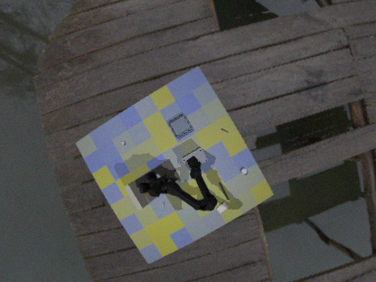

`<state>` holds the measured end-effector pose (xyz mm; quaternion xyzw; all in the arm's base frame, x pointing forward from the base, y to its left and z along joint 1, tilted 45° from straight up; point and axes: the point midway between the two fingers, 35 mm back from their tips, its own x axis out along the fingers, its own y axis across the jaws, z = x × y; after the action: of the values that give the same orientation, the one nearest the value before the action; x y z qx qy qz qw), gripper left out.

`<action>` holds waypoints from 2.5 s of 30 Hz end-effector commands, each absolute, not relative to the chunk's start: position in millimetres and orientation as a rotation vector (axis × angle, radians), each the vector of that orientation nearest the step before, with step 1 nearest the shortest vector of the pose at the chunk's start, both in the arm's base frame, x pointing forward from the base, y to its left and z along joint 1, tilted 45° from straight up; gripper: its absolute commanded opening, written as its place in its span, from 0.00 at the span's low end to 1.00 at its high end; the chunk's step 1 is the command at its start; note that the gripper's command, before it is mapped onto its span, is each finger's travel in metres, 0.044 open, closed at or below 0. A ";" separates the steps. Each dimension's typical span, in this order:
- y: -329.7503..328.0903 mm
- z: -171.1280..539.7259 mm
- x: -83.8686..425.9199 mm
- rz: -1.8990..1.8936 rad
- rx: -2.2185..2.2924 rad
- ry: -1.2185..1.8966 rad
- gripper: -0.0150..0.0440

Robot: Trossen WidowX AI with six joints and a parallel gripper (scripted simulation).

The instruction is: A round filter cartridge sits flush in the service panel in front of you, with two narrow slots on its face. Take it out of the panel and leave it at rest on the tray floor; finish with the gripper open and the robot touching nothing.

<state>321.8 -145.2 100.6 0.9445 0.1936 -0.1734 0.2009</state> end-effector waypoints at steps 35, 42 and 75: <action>-116.1 80.6 243.5 -0.471 2.614 0.524 0.25; -114.4 79.6 243.0 -0.467 2.615 0.533 0.42; -215.7 178.7 259.9 -0.469 2.601 0.510 0.87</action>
<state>263.5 -203.2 162.3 0.9419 0.1858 -0.1742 0.2188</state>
